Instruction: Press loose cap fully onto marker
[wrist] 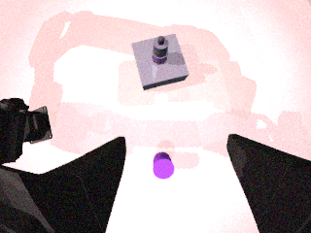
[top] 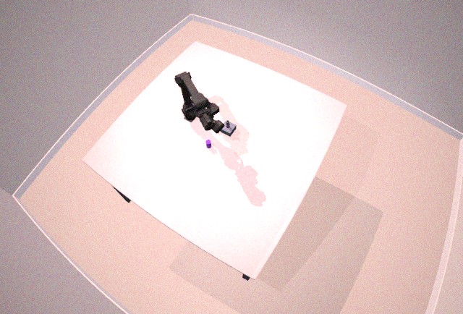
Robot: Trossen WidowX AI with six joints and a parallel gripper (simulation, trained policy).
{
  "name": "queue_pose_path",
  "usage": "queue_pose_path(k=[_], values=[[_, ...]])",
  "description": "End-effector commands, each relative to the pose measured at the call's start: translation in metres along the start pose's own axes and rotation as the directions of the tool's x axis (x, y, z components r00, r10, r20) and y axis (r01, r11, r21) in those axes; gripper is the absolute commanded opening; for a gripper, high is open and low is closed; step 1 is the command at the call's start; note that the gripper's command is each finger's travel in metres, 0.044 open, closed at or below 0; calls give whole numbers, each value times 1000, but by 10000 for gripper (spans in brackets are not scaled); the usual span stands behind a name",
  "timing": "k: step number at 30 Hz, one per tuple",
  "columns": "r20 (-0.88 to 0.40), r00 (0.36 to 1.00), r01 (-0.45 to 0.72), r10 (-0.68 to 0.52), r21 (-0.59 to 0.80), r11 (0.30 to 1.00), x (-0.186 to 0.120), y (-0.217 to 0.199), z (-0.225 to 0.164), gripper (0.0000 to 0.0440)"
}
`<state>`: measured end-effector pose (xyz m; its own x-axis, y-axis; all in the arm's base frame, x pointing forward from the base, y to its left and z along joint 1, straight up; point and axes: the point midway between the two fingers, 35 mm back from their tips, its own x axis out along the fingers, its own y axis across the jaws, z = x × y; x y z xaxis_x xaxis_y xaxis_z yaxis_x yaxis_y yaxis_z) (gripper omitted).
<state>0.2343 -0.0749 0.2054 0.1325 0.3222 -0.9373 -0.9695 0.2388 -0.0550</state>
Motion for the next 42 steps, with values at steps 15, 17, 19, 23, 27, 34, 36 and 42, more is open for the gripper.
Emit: queue_pose_path(k=[15,17,19,23,27,34,36,42], values=[[-114,988,-99,101,25,995,18,-7,-52,314],[-124,986,-111,113,24,994,21,-7,-56,312],[-134,983,-123,125,22,992,25,-8,-60,311],[-153,977,-148,149,16,989,32,-9,-67,308],[-171,970,-176,174,5,984,41,-10,-73,304],[-196,957,-224,216,-21,974,57,-9,-80,295],[-201,953,-237,226,-30,971,62,-8,-81,293],[-215,943,-273,254,-63,960,77,-6,-84,284]])
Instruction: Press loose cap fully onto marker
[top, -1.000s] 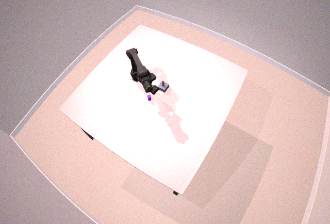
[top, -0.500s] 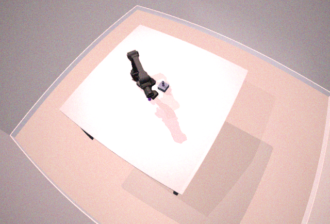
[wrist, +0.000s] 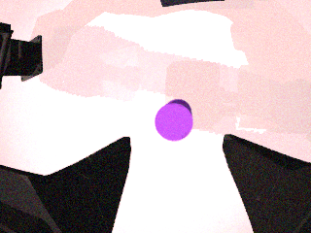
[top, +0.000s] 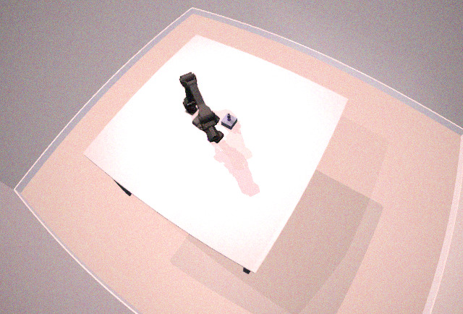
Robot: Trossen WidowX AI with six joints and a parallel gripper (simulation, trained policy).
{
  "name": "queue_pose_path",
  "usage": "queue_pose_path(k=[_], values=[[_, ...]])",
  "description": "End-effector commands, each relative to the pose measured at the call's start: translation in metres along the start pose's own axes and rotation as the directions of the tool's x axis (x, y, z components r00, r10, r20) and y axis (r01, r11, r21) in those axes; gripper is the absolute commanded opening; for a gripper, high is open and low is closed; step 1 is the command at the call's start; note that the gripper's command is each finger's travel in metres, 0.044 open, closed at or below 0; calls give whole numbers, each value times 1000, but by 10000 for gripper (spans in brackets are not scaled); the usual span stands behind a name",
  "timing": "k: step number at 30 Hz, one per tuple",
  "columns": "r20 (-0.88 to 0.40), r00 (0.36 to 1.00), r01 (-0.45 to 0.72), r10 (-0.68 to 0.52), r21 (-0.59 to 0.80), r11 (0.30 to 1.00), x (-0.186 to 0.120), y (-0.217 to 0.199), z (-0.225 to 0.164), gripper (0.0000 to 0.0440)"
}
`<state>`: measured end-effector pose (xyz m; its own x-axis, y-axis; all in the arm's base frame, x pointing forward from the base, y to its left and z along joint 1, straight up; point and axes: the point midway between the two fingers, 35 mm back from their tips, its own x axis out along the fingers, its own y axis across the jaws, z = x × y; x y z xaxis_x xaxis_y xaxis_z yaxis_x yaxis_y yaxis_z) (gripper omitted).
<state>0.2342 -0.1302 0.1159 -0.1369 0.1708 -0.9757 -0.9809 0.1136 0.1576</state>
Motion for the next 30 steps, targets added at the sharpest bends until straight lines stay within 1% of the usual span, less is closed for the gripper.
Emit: queue_pose_path(k=[1,12,18,20,22,23,28,30], values=[[-9,999,-33,32,-33,999,15,0,0,283],[-25,998,-69,66,-123,990,47,-1,1,256],[-41,996,-80,74,-174,981,59,1,2,245],[-48,996,-82,74,-190,978,62,1,2,234],[-57,996,-82,72,-205,975,63,2,2,214],[-63,996,-81,69,-211,974,63,2,2,193],[-91,995,-57,36,-239,969,54,-1,2,64],[-106,994,-40,14,-252,967,49,-4,2,72]])
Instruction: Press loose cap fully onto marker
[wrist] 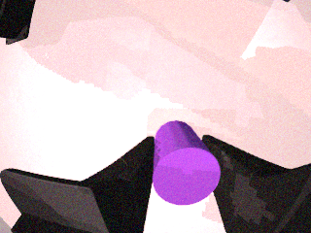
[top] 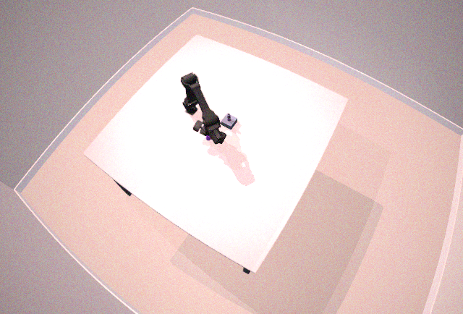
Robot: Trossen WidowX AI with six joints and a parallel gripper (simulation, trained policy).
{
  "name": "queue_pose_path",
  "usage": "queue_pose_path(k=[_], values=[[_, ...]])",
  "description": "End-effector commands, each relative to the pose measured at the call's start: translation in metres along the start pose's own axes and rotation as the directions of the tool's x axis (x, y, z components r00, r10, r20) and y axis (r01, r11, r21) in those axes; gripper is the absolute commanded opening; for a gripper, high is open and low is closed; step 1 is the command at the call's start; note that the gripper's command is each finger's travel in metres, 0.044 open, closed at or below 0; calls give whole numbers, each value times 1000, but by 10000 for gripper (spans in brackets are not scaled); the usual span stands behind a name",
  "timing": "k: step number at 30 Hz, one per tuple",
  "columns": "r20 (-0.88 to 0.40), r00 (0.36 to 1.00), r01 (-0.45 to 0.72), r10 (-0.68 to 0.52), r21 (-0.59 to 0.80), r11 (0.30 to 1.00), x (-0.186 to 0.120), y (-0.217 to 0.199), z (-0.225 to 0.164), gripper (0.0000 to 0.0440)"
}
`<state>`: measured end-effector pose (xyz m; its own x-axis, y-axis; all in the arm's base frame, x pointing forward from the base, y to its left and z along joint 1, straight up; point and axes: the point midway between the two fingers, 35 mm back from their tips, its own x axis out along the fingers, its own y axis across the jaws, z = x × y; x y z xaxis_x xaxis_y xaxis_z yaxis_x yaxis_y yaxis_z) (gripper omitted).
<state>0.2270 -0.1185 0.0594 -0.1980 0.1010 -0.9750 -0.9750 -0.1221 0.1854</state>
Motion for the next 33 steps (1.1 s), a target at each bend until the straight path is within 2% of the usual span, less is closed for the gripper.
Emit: queue_pose_path(k=[1,6,15,33], values=[[-47,998,38,-40,-31,999,-12,-4,-2,76],[-87,993,79,-84,-64,995,-28,-10,-3,89],[-123,982,132,-146,-119,984,-57,-18,6,83],[-109,976,163,-188,-206,965,-89,-36,63,57]])
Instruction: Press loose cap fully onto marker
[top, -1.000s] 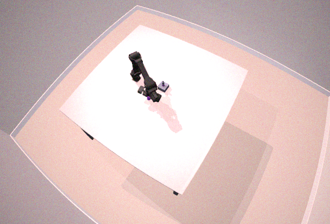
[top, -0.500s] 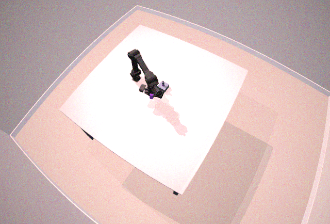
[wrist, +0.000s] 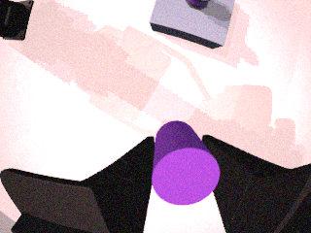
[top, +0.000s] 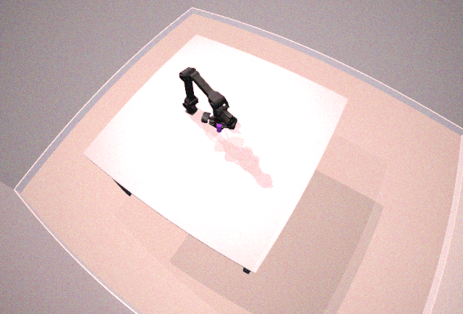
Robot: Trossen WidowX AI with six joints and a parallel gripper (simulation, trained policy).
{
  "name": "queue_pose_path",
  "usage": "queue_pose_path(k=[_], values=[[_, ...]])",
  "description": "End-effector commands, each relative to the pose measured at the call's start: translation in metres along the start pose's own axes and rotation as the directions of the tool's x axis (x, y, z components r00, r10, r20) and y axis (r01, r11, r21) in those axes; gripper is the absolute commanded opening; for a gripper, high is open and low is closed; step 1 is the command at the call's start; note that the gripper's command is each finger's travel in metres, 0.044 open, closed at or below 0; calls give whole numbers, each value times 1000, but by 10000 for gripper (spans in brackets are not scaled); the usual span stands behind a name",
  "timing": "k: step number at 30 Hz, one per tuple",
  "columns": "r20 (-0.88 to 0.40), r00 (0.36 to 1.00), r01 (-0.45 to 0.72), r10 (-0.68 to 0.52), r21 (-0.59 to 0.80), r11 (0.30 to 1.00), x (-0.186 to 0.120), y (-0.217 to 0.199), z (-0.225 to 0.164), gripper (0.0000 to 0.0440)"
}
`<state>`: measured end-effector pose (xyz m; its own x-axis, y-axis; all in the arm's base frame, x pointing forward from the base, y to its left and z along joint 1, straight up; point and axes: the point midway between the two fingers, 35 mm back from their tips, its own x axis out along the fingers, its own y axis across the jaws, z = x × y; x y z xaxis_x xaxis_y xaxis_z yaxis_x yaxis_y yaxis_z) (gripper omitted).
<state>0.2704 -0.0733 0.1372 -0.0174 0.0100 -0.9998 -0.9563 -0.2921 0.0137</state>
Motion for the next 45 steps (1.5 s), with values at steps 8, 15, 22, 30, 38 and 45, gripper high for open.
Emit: queue_pose_path(k=[8,15,22,30,38,45], values=[[8,1000,16,-16,-54,998,-19,-17,40,41],[16,1000,9,-7,-91,996,-25,-24,66,26],[21,1000,-2,5,-128,992,-30,-26,92,11],[21,1000,-14,18,-160,987,-34,-26,111,0],[24,999,-38,43,-173,984,-27,-24,117,0],[25,998,-56,61,-175,983,-18,-24,117,0]])
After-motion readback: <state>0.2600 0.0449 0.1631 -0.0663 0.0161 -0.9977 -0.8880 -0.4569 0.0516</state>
